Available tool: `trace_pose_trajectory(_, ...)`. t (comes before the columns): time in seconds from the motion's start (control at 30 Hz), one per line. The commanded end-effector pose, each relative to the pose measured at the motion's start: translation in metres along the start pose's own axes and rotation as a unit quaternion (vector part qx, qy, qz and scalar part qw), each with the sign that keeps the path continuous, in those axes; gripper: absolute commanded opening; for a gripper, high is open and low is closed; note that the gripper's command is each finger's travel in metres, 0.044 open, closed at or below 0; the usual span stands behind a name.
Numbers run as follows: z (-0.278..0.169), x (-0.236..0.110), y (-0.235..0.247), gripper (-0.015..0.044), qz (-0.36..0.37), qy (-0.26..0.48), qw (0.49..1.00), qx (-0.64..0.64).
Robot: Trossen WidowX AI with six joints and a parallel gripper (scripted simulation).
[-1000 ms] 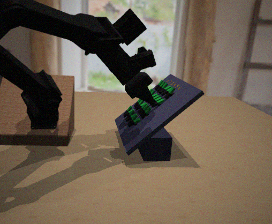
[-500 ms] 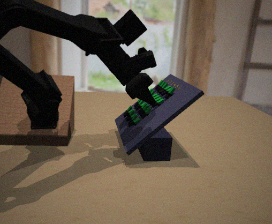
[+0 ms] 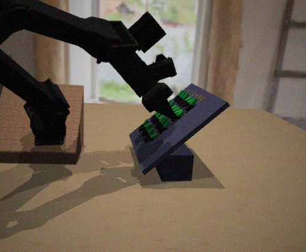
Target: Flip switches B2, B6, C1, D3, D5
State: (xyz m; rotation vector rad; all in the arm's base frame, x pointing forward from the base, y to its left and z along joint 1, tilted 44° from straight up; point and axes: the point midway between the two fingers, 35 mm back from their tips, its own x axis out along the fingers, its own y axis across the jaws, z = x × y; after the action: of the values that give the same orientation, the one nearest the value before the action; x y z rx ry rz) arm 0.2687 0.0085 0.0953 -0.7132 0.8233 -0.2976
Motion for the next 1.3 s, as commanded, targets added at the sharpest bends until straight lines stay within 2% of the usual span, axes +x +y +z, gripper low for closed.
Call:
trace_pose_trajectory(0.0,-0.001,0.001,0.001,0.0,0.002,0.001,1.0,-0.004)
trace_pose_trajectory(0.2,0.0,-0.001,0.001,0.0,0.001,0.001,1.0,0.0)
trace_pose_trajectory(0.4,0.002,-0.056,0.004,0.0,0.005,0.016,1.0,-0.004)
trace_pose_trajectory(0.47,0.002,-0.063,0.002,0.0,0.003,0.016,1.0,-0.005)
trace_pose_trajectory(0.67,0.002,-0.063,0.004,0.0,0.003,0.016,1.0,-0.005)
trace_pose_trajectory(1.0,-0.017,-0.065,0.104,0.0,0.007,0.017,1.0,-0.003)
trace_pose_trajectory(1.13,-0.02,-0.065,0.111,0.0,0.005,0.016,1.0,-0.002)
trace_pose_trajectory(1.27,-0.02,-0.038,0.111,0.0,0.005,0.026,1.0,-0.002)
